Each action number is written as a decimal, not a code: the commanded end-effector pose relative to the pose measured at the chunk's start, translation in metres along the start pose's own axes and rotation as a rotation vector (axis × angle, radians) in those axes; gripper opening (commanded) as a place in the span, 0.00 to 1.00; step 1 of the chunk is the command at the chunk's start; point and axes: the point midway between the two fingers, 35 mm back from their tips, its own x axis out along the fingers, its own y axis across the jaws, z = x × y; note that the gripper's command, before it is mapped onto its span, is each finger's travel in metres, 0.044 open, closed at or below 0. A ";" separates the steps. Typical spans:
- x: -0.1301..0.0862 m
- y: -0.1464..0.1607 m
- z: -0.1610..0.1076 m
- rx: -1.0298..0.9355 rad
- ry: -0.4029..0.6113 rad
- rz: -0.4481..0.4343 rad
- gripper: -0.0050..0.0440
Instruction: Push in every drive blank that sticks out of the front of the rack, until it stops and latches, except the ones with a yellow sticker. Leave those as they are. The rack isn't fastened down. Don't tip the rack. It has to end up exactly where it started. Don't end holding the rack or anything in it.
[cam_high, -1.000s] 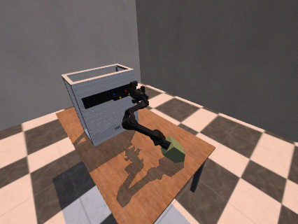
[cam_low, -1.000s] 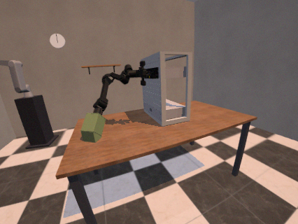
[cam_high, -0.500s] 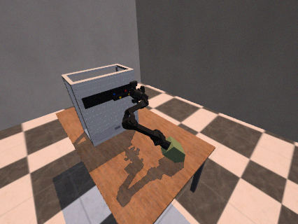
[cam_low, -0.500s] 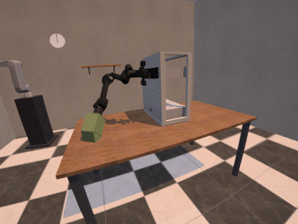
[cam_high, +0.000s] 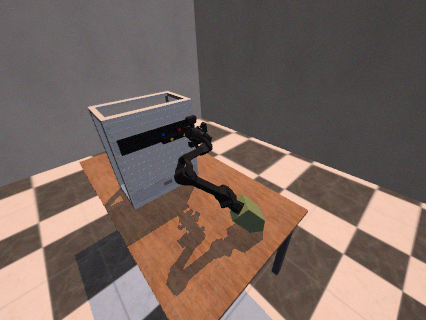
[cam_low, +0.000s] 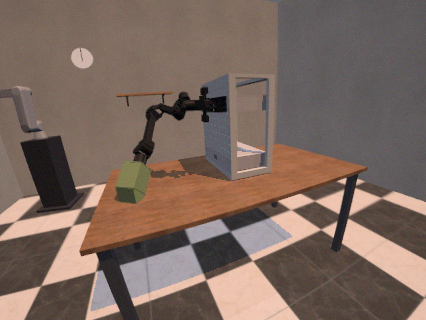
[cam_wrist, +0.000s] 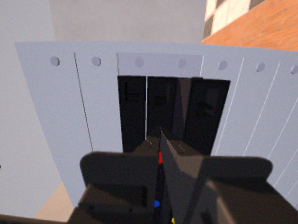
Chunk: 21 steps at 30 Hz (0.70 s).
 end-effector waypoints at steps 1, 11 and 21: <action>0.005 0.009 -0.005 -0.017 0.006 0.025 0.10; 0.008 0.010 -0.005 -0.017 0.006 0.025 0.10; 0.008 0.010 -0.005 -0.017 0.006 0.025 0.10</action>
